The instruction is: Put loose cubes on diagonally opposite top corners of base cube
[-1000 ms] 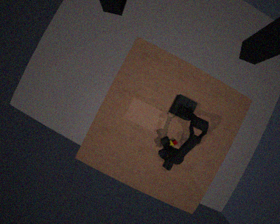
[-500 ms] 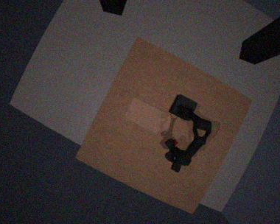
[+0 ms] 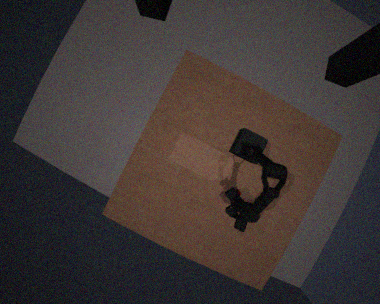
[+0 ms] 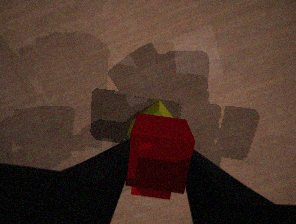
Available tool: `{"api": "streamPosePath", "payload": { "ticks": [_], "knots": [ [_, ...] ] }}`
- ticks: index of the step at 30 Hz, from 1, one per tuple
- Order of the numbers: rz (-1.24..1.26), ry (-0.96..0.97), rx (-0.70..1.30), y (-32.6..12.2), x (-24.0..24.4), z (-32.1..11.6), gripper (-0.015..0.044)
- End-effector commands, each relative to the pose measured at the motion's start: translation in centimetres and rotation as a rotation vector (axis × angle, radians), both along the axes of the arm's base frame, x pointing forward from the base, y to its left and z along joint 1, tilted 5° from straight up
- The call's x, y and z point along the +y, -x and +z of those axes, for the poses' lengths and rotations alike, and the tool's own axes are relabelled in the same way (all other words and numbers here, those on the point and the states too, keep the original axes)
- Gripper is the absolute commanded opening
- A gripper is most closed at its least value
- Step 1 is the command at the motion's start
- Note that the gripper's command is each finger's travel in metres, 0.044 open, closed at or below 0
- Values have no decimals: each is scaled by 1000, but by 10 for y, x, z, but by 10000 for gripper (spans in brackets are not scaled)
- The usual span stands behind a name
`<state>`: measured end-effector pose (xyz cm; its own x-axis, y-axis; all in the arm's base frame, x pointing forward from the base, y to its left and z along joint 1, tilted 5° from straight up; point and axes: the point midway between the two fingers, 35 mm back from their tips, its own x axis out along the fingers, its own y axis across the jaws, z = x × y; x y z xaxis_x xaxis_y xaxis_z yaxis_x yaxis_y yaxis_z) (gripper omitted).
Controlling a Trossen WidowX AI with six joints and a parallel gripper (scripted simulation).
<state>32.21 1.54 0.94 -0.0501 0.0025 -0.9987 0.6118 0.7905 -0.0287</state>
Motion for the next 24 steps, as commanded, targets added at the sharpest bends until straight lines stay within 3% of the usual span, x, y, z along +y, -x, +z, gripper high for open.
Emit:
{"api": "streamPosePath", "payload": {
  "ticks": [1, 24],
  "knots": [
    [3, -3, 4, 3, 1, -8, 105],
    [3, -3, 4, 3, 1, -36, 105]
  ]
}}
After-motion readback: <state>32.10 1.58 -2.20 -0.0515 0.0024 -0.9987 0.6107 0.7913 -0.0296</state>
